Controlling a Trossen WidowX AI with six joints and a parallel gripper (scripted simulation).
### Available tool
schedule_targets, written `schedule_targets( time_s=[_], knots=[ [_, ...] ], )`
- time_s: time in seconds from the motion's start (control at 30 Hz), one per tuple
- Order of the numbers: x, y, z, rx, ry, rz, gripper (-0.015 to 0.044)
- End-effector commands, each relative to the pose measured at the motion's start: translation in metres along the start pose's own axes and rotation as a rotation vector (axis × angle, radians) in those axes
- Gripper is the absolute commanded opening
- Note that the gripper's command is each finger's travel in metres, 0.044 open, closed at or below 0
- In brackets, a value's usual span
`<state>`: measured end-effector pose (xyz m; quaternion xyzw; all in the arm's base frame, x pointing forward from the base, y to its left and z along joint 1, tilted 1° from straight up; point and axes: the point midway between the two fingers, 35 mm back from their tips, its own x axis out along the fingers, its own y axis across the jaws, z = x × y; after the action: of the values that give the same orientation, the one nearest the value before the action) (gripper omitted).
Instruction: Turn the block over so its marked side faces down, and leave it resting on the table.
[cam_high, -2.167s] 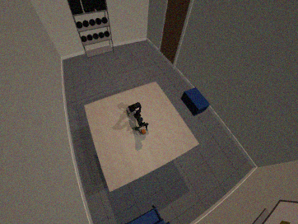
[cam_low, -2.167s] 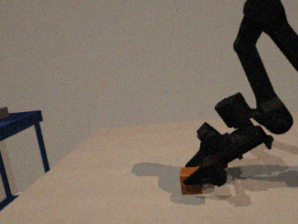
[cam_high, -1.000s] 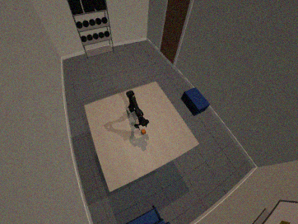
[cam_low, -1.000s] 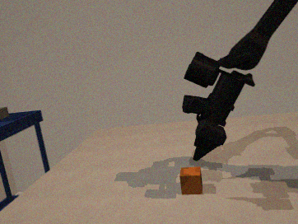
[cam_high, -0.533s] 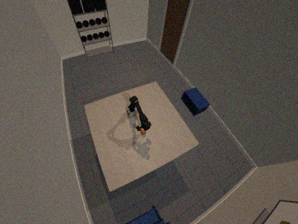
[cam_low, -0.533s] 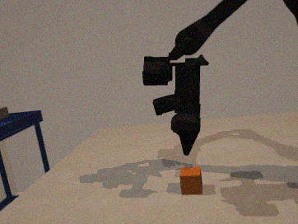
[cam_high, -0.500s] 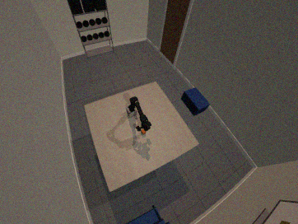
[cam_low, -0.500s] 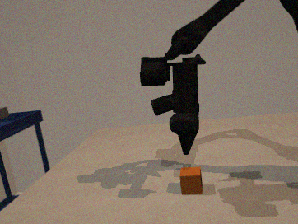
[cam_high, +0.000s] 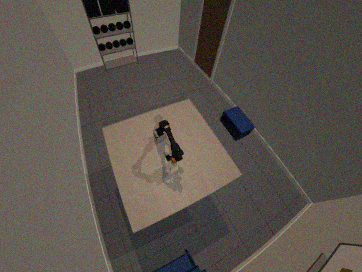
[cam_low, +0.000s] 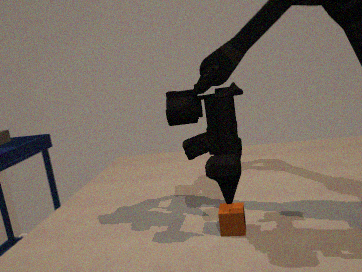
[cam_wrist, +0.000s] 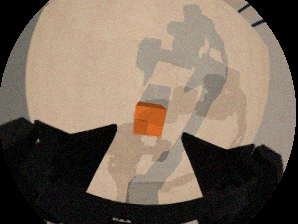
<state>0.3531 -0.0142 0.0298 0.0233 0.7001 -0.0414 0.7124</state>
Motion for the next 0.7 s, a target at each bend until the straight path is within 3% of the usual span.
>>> schedule_targets(
  time_s=[0.0, 0.67],
  knots=[
    [0.014, 0.001, 0.001, 0.002, -0.003, 0.004, 0.0440],
    [0.041, 0.001, 0.001, 0.002, -0.003, 0.004, 0.0440]
  ],
)
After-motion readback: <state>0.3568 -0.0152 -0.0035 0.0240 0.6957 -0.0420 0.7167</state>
